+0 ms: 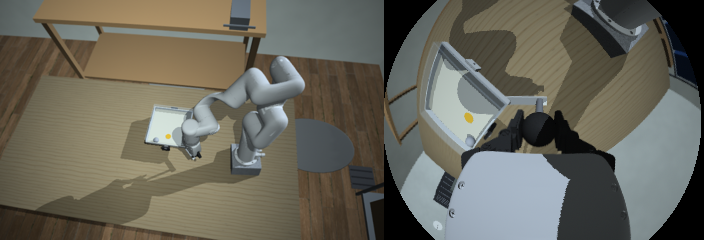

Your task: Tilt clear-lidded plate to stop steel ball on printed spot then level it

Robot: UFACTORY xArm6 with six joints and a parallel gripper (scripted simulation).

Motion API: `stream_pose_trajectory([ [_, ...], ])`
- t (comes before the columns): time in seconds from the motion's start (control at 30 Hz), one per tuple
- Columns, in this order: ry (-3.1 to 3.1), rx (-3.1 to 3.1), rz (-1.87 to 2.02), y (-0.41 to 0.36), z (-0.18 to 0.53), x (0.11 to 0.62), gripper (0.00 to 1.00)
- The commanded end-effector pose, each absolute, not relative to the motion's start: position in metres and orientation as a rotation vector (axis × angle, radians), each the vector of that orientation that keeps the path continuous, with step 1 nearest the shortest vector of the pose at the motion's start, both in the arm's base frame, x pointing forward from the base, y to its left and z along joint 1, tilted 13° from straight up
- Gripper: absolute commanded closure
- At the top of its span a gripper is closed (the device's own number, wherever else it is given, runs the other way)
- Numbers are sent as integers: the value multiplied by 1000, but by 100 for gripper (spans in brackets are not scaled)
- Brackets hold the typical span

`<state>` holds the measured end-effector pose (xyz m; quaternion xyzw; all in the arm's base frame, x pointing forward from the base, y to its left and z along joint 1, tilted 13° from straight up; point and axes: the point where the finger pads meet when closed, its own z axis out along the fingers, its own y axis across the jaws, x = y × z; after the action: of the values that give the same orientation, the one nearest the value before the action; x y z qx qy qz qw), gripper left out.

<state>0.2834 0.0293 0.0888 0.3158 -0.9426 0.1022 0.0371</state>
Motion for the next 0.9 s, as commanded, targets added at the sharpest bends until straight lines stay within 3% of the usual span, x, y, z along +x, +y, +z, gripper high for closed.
stream_pose_trajectory([
  [0.0, -2891, 968, 315, 28, 89, 283, 100],
  [0.87, -2891, 968, 315, 29, 88, 284, 100],
])
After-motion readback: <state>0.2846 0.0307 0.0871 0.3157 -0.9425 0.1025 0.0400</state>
